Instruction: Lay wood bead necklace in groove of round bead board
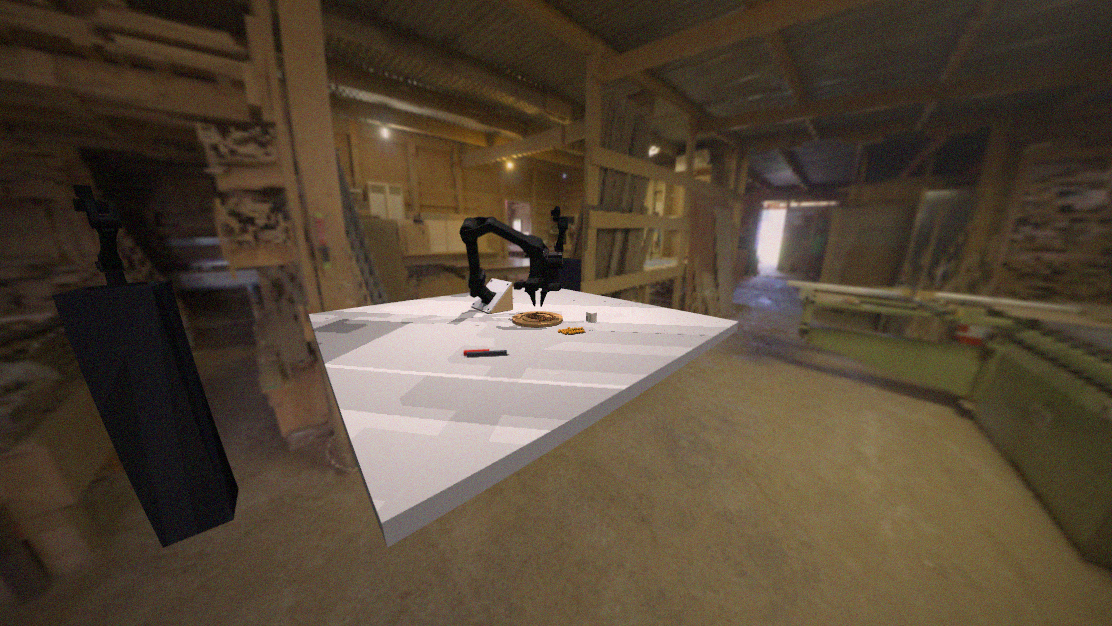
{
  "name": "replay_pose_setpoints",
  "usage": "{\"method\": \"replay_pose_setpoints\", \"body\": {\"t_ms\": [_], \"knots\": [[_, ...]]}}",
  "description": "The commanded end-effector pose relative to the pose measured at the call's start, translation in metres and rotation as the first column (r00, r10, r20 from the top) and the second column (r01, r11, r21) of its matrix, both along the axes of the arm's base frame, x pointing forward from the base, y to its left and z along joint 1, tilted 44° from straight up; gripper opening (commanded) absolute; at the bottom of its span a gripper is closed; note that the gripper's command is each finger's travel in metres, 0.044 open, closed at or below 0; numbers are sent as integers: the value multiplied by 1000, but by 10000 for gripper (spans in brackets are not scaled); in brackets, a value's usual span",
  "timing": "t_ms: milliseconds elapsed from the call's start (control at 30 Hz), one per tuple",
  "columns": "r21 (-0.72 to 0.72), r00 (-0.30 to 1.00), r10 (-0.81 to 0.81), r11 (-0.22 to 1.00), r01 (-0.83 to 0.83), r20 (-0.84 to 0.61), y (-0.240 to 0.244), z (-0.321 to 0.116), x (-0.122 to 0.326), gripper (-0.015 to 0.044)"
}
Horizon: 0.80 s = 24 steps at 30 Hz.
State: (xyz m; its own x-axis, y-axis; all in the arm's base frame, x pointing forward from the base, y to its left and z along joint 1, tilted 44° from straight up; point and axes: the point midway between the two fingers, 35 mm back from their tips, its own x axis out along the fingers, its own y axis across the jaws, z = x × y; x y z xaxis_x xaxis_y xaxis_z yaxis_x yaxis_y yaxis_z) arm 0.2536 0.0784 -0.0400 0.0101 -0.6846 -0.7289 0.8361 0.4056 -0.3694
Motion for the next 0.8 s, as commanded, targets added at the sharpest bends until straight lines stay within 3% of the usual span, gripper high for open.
{"method": "replay_pose_setpoints", "body": {"t_ms": [0,567,700,767], "knots": [[-6,1000,1,1000,-1,-3,-5,-4,0,120],[-10,1000,0,1000,0,-8,-23,-20,-1,120],[-4,1000,-3,1000,3,-8,-20,-19,-1,15],[-4,1000,-3,1000,3,-8,-20,-19,-1,0]]}}
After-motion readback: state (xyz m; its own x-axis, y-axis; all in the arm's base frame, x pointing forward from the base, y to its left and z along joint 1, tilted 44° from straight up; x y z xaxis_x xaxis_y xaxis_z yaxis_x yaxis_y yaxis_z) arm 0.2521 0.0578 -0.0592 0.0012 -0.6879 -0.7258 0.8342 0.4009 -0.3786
